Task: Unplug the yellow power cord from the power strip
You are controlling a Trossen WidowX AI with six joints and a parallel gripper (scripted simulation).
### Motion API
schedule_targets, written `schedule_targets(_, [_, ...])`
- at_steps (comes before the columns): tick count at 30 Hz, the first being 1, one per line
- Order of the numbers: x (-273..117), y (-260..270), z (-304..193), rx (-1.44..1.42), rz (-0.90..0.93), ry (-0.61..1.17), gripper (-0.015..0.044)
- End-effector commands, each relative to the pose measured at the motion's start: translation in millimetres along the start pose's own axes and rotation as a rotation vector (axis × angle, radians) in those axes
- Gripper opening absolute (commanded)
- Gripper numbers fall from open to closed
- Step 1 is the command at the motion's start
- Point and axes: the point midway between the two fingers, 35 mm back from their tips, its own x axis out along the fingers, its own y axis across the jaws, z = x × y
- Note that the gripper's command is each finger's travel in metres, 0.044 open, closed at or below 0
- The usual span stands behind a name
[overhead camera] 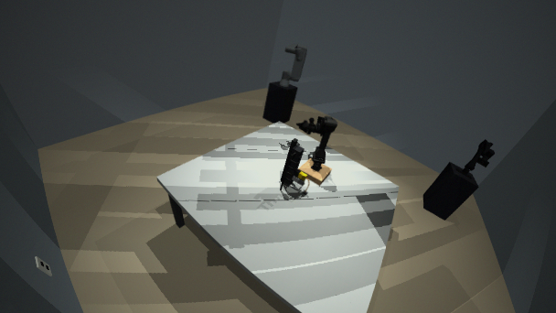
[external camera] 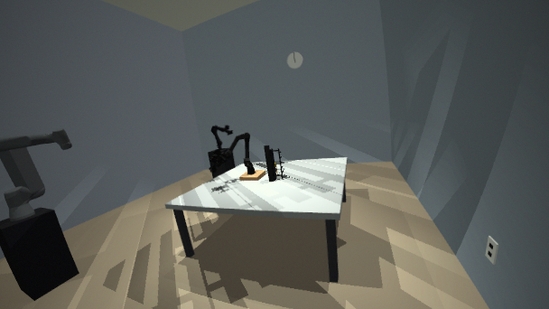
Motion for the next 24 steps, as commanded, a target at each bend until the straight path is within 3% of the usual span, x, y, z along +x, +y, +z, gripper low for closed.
schedule_targets(1, [1,0,0,-0.002,0.001,0.001,0.0374])
schedule_targets(9, [27,20,-10,-0.09,0.048,0.062,0.0164])
schedule_targets(24, [106,99,-44,-0.365,0.187,0.236,0.016])
